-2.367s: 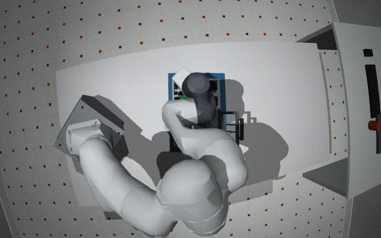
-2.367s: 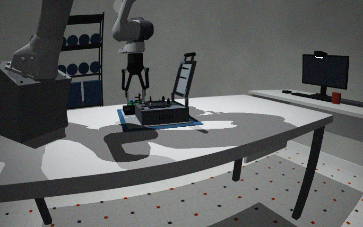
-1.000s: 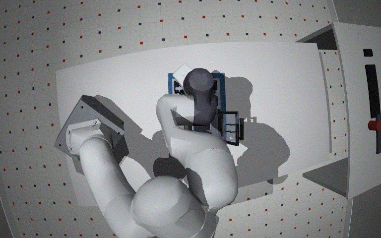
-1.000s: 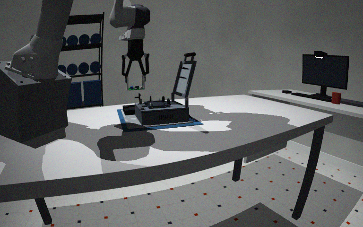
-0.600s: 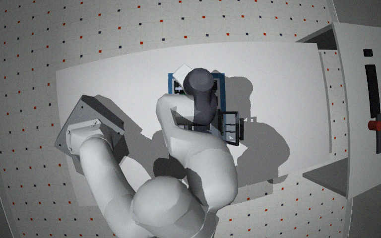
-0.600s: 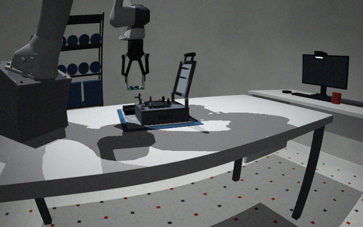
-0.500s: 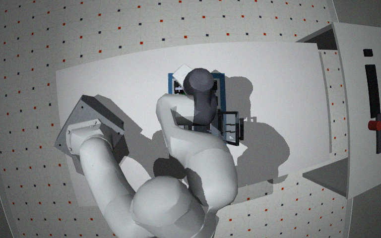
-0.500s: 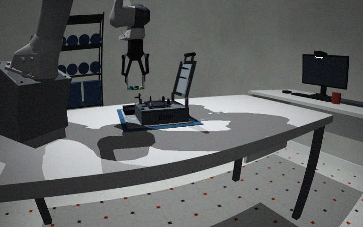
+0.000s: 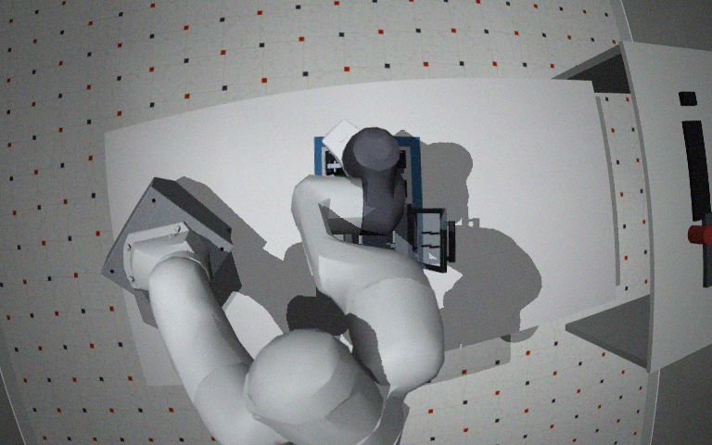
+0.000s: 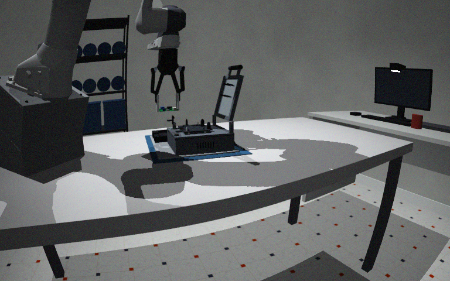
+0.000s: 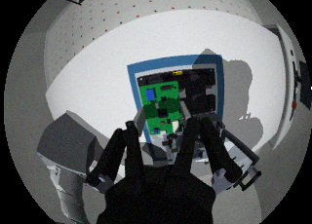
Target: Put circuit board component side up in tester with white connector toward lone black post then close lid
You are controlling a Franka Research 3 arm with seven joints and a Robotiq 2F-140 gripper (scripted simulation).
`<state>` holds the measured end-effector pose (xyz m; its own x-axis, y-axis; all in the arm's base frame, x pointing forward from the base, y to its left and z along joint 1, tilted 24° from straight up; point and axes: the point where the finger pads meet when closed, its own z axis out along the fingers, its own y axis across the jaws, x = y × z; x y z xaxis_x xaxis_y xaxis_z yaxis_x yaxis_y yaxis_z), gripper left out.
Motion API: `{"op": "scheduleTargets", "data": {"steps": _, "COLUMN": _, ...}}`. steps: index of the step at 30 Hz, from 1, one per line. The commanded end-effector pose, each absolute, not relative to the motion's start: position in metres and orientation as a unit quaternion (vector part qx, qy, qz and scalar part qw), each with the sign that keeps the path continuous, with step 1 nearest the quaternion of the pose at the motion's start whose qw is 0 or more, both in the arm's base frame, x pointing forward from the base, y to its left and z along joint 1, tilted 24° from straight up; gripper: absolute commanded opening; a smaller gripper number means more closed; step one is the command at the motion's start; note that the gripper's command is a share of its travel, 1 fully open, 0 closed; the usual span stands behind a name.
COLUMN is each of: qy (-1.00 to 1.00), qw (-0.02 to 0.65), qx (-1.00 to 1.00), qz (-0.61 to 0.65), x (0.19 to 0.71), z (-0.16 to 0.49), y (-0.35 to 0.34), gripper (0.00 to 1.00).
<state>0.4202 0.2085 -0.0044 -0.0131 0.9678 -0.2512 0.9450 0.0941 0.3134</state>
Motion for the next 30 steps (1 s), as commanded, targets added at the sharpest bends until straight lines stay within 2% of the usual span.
{"op": "scheduleTargets", "data": {"steps": 1, "qy": 0.712, "qw": 0.202, "qx": 0.672, "qz": 0.029, "x": 0.4198, "z": -0.0039, "y": 0.2093, "gripper": 0.46}}
{"op": "scheduleTargets", "data": {"steps": 30, "qy": 0.705, "qw": 0.202, "qx": 0.679, "qz": 0.031, "x": 0.4198, "z": -0.0039, "y": 0.2093, "gripper": 0.46}}
